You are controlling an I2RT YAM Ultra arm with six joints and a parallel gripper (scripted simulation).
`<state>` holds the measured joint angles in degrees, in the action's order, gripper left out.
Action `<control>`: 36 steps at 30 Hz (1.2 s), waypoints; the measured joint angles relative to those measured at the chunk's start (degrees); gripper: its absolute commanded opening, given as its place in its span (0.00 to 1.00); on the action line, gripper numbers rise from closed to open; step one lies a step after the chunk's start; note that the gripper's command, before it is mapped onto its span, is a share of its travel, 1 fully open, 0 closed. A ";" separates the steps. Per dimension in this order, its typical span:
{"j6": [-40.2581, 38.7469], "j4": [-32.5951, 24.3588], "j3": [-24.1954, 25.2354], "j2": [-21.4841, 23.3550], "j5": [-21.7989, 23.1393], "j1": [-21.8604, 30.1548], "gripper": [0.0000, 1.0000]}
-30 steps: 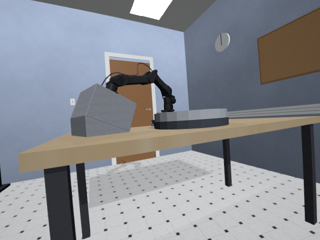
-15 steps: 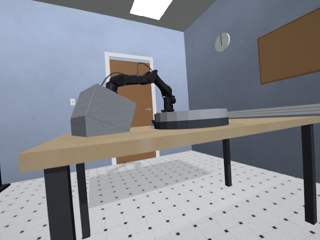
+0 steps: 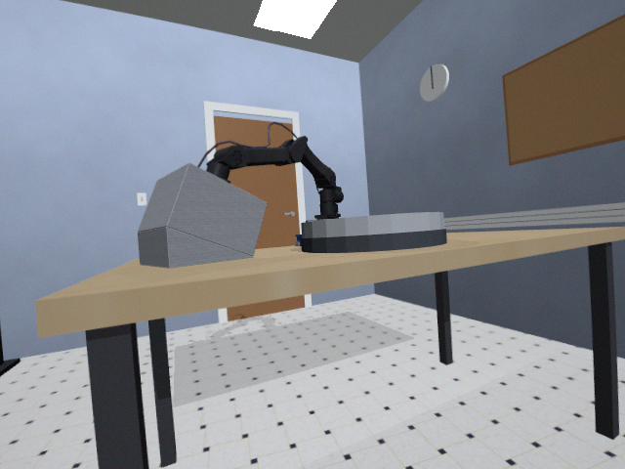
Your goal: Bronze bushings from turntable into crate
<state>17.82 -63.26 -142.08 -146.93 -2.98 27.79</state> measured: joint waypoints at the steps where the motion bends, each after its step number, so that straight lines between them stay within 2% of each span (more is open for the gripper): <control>1: 0.00 0.00 0.00 0.00 0.00 0.00 0.16; 11: 0.00 -0.31 0.00 0.24 0.00 0.00 0.16; 18: -0.04 -3.30 -0.15 3.50 0.00 0.00 0.16; 23: -0.15 -5.88 -2.32 5.79 0.00 0.00 0.16; 36: -0.28 -12.24 -7.15 5.73 0.00 0.00 0.16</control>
<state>17.54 -75.50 -149.23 -141.21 -2.98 27.79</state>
